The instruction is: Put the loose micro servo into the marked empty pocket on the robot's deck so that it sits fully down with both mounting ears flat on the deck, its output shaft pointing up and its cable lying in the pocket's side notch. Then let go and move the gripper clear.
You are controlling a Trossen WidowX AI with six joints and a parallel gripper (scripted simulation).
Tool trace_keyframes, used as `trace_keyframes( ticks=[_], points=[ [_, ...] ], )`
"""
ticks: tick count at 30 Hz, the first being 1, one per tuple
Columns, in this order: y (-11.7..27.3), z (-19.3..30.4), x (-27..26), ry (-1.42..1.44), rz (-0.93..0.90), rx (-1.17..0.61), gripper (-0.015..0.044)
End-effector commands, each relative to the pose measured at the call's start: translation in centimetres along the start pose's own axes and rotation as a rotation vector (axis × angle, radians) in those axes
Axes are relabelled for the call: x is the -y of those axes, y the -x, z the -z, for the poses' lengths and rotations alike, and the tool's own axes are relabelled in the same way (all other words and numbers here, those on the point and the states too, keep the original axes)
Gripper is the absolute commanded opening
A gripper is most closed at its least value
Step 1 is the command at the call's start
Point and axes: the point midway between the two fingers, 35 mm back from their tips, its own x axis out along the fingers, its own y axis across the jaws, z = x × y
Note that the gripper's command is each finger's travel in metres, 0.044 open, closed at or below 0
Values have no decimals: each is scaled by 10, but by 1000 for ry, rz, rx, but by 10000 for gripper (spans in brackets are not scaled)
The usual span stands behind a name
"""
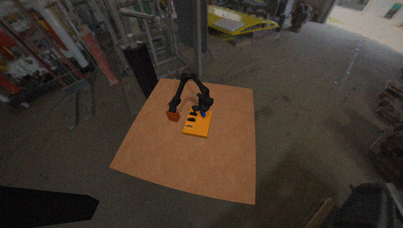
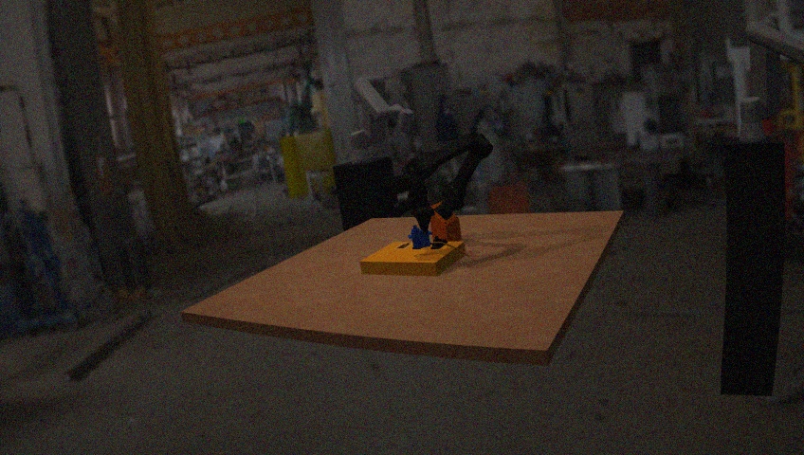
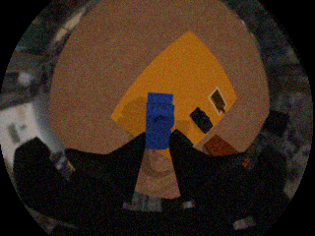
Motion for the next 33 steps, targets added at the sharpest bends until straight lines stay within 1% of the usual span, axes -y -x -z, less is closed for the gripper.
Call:
trace_keyframes(
  ticks=[1,24,30,33],
  points=[
    [0,-19,16,0,2,4,0],
    [2,-114,91,2,5,8,0],
    [2,-117,93,8,5,8,0],
    [2,-117,93,58,5,8,0]
  ],
)
